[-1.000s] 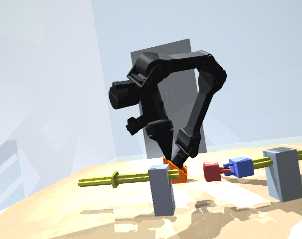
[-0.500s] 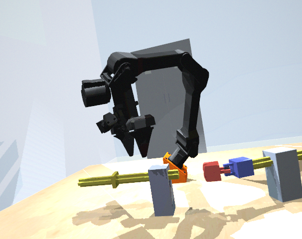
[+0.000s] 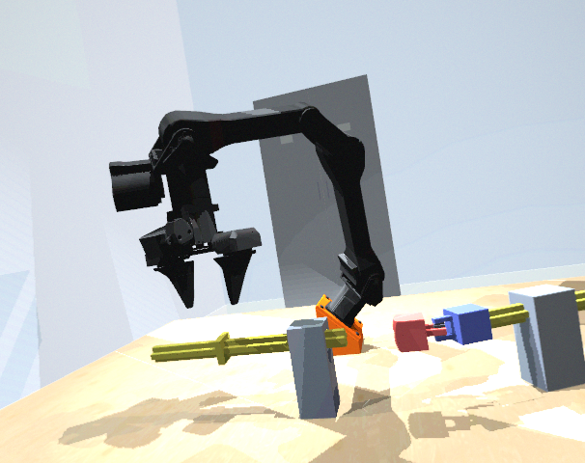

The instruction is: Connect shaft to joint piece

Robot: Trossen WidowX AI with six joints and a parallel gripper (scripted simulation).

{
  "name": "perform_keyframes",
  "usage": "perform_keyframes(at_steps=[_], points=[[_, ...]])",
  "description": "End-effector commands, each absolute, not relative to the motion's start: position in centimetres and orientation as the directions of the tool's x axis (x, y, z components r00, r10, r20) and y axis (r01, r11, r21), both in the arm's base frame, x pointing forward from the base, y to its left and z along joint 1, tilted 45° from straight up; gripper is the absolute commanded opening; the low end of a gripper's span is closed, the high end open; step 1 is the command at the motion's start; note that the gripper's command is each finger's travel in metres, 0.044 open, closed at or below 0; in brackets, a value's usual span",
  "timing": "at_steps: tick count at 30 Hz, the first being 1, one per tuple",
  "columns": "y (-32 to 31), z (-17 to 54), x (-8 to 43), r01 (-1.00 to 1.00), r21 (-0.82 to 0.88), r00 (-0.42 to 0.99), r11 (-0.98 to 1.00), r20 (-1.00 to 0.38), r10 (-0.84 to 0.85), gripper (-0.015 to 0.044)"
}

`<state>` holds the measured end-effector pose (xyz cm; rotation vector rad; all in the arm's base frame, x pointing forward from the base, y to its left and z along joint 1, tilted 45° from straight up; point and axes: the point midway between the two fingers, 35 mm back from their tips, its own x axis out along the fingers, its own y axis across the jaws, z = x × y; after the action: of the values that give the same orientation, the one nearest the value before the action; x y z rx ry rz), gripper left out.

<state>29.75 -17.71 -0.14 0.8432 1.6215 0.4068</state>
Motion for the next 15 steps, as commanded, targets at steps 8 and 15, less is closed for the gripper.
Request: perform_keyframes(at_steps=[8, 15], points=[[-21.9, -4.2, 28.7, -0.046, 0.686, -0.041, 0.726, -0.728, 0.685, 0.0440], [-22.0, -4.2, 28.7, -0.052, 0.686, -0.041, 0.726, -0.728, 0.684, 0.0440]])
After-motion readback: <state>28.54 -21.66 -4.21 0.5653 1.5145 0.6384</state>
